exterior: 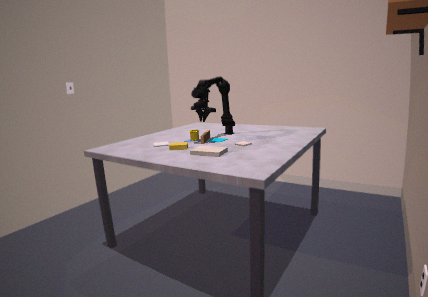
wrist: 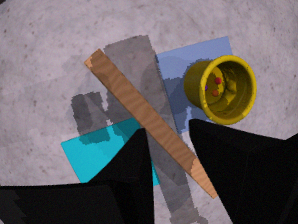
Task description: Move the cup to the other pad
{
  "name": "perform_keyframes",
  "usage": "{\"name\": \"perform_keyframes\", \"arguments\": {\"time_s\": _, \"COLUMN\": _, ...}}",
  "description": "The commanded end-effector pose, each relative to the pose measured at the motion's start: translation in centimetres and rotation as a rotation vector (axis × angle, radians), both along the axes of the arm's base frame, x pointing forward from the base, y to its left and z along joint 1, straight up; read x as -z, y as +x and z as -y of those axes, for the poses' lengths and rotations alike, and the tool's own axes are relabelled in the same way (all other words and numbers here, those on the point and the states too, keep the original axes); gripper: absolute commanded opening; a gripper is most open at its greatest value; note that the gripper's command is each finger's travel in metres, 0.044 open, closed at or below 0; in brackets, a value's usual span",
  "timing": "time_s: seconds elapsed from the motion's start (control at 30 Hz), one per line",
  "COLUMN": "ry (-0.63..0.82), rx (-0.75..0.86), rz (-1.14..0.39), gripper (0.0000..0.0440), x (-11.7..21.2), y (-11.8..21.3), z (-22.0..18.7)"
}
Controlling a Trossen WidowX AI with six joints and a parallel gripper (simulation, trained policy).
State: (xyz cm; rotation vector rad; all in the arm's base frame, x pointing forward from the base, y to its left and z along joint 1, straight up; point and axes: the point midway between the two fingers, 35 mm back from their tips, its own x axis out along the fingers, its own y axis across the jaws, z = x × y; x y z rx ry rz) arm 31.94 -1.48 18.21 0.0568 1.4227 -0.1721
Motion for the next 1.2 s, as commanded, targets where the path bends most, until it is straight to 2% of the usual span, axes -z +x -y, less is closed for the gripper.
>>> {"name": "perform_keyframes", "arguments": {"time_s": 0.0, "ry": -0.011, "rx": -0.009, "rz": -0.05, "gripper": 0.0113, "x": 0.7, "y": -0.2, "z": 0.8}}
{"name": "perform_keyframes", "arguments": {"time_s": 0.53, "ry": -0.026, "rx": -0.037, "rz": -0.169, "gripper": 0.0146, "x": 4.3, "y": -1.1, "z": 3.8}}
{"name": "perform_keyframes", "arguments": {"time_s": 1.17, "ry": -0.009, "rx": -0.14, "rz": -0.249, "gripper": 0.0169, "x": 10.8, "y": -1.9, "z": 5.9}}
